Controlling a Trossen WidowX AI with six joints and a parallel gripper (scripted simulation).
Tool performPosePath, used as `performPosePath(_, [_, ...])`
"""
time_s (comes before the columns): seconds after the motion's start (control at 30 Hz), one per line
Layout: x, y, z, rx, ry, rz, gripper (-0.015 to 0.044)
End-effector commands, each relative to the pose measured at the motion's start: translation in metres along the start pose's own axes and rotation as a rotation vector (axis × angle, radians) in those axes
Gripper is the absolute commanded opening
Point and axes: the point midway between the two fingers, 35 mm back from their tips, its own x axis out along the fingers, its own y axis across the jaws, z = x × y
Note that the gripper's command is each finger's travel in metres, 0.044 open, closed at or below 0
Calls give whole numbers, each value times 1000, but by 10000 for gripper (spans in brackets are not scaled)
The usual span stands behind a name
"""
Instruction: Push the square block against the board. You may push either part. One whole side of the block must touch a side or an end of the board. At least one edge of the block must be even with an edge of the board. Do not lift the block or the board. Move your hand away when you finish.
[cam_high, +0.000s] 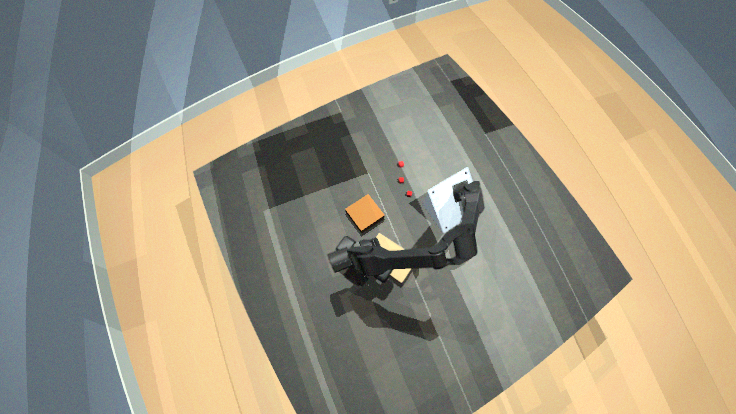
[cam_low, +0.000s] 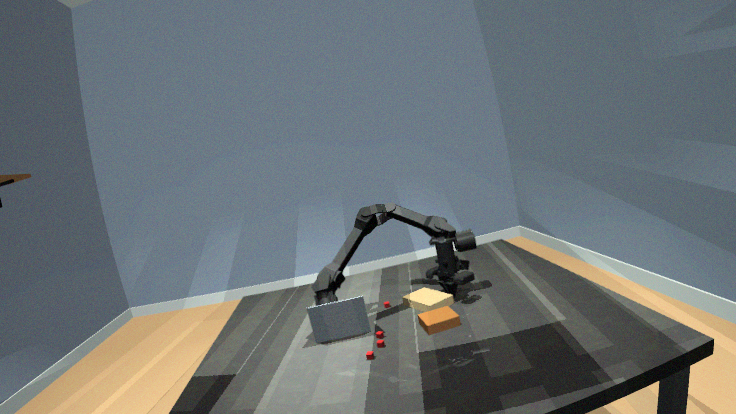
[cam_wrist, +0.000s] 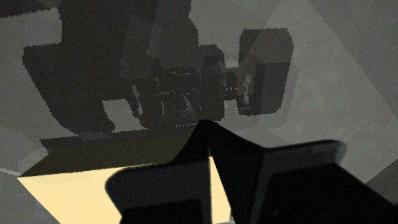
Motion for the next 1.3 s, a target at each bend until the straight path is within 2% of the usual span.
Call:
performPosePath(0.0, [1, 0, -5, 2, 3, 4, 0])
performPosePath(1.27, [1, -1, -32, 3, 5, 3, 0])
